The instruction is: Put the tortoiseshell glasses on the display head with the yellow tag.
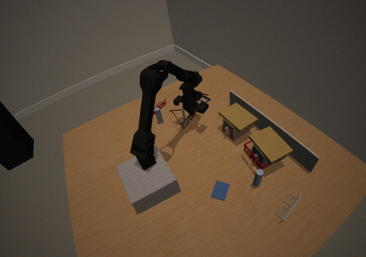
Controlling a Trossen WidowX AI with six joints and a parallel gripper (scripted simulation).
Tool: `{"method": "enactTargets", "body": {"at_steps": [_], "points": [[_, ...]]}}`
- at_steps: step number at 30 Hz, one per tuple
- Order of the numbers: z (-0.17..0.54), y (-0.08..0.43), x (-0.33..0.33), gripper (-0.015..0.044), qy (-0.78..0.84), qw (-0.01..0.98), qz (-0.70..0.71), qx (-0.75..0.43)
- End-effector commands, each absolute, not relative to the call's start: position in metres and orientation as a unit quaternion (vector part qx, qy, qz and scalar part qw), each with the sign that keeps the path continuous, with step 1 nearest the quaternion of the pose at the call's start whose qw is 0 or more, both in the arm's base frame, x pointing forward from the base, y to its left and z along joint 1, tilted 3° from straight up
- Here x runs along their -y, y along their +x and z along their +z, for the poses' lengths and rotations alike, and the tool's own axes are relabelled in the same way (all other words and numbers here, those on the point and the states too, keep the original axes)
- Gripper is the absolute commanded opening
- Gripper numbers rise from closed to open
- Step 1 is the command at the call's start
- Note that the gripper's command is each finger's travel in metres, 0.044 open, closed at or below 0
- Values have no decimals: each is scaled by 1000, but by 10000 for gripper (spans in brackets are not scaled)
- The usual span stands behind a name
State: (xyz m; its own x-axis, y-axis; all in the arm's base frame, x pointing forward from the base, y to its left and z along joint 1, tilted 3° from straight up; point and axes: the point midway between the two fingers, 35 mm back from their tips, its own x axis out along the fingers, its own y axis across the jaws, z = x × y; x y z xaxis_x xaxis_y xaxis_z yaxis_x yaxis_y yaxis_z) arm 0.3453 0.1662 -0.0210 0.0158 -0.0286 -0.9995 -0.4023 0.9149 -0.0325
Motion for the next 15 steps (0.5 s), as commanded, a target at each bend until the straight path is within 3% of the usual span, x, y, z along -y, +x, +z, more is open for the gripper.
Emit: {"method": "enactTargets", "body": {"at_steps": [1, 15], "points": [[-21, 343, -163, 0, -158, 694, 137, -689], [-21, 339, -157, 0, -158, 694, 136, -689]]}}
